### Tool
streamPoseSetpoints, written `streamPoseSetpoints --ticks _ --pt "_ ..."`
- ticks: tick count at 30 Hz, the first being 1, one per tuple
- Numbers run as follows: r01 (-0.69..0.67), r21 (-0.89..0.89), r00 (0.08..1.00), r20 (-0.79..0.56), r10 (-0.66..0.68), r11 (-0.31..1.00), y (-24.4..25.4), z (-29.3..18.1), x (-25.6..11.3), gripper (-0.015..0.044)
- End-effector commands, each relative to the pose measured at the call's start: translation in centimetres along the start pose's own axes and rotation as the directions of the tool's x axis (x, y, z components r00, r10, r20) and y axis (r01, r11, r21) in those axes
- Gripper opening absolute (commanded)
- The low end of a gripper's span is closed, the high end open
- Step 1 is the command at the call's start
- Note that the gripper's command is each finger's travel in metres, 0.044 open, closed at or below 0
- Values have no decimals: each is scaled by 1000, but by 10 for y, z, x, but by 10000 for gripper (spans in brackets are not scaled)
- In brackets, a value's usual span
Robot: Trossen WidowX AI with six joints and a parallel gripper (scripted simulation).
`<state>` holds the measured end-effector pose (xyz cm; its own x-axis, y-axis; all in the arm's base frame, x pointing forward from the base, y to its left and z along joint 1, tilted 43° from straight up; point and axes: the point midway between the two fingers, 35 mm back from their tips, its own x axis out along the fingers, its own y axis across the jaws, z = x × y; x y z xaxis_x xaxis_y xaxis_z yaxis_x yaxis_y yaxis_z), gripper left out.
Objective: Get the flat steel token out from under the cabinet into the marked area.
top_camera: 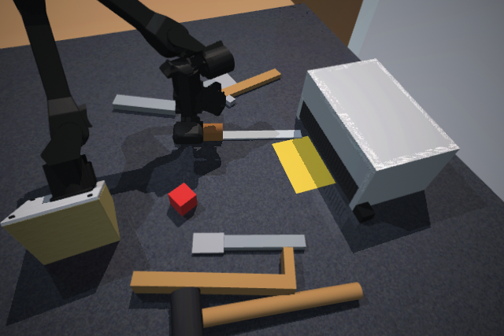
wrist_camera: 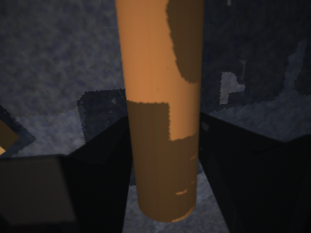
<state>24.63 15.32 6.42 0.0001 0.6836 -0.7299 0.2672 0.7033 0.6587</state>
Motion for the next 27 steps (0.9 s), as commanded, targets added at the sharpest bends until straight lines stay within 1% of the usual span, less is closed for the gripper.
streamPoseSetpoints --ticks 1,27 --pt "-4 -4 1000 -1 4 1000 1 6 0 0" --pt "-4 -10 1000 -2 4 1000 2 38 0 0"
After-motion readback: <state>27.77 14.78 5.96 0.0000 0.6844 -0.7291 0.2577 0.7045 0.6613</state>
